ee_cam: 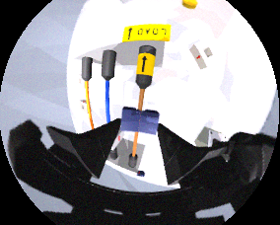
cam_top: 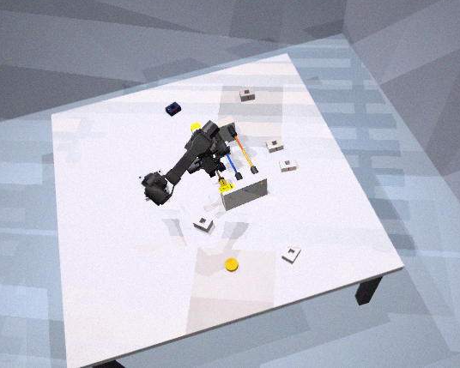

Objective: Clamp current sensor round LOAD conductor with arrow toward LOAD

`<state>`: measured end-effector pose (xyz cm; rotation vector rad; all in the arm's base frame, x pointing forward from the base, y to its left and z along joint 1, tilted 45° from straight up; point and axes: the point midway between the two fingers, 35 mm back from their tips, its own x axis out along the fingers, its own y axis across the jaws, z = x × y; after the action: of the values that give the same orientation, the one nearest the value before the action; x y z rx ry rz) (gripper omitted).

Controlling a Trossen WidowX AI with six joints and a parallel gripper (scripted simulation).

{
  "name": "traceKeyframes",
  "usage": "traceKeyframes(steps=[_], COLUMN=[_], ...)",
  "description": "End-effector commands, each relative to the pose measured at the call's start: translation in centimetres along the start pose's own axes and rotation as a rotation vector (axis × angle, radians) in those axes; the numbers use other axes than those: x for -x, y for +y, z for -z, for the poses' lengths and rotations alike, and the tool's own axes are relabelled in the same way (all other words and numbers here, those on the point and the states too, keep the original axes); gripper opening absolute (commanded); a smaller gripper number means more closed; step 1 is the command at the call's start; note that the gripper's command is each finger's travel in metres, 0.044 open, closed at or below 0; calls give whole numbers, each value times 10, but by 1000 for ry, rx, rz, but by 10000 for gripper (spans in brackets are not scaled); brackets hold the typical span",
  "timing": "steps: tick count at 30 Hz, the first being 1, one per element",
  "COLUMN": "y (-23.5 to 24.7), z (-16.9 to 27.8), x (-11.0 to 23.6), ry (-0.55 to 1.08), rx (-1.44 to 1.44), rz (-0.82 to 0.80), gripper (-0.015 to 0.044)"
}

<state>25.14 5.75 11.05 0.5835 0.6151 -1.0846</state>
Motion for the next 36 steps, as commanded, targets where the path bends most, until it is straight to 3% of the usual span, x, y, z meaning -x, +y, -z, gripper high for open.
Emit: traceKeyframes(steps=[1, 23, 36], y=[1, 1, 13], z=[0, 0, -1], x=[1, 1, -4], ry=[1, 1, -3], rx=[-3, -3, 0], rz=[-2, 5, 193], gripper=[0, 0, 0])
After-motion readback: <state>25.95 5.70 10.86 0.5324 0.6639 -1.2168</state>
